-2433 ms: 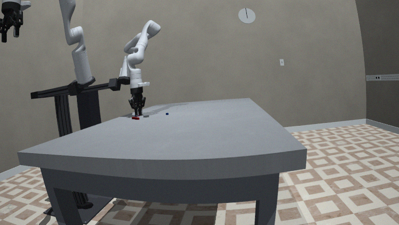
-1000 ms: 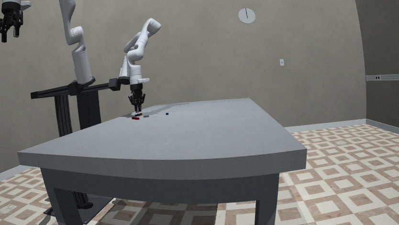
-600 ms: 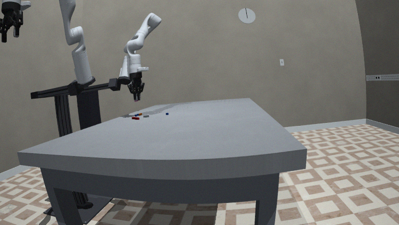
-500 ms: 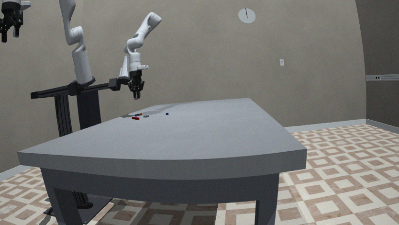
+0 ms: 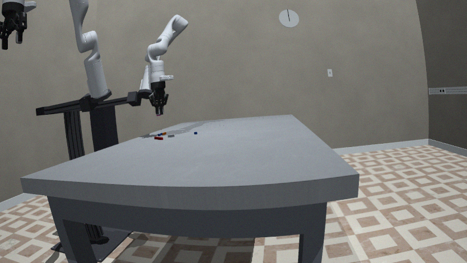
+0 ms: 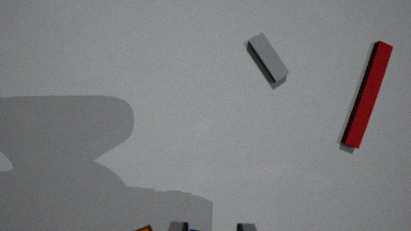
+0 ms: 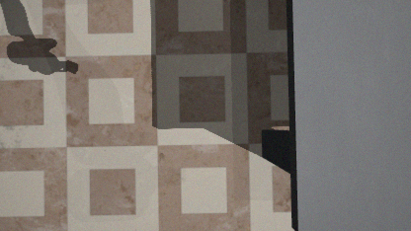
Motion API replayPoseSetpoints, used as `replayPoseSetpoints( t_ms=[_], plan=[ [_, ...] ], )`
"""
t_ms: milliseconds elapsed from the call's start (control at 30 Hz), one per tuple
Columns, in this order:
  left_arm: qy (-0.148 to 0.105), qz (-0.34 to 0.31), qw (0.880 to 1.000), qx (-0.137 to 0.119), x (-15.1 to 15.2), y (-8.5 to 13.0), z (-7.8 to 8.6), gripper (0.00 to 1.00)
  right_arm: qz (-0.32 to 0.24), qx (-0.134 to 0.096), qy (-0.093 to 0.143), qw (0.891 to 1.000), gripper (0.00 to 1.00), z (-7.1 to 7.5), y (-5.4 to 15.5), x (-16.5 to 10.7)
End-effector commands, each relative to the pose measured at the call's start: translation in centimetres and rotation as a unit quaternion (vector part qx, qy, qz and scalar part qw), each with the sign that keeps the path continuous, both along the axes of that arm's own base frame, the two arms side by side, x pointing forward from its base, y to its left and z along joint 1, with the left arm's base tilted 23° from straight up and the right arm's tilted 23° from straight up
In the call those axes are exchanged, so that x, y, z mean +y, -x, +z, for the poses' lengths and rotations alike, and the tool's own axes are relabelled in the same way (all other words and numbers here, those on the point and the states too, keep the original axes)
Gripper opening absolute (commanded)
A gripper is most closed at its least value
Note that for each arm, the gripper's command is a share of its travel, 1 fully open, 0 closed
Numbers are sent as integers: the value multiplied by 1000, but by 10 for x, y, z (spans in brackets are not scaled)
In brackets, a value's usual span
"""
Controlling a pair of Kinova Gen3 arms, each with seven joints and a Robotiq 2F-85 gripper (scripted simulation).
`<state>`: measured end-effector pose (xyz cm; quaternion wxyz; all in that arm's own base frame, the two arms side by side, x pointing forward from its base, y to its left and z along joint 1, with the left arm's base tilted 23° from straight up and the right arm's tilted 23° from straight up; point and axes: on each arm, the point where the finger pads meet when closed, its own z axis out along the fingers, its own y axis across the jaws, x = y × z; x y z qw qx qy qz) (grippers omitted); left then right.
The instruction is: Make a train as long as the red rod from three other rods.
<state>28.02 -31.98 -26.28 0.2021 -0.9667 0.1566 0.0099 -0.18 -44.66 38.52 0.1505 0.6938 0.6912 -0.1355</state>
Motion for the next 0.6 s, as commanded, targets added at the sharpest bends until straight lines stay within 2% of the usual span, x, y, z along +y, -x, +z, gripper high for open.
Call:
replayPoseSetpoints(
  t_ms=[0, 567],
  plan=[
    [0, 0, 1000, 1, -23, -5, -9, 273, 0, 0, 1, 1000, 1000, 1, 0, 0],
    [0, 0, 1000, 1, -22, -5, -11, 273, 0, 0, 1, 1000, 1000, 1, 0, 0]
  ],
)
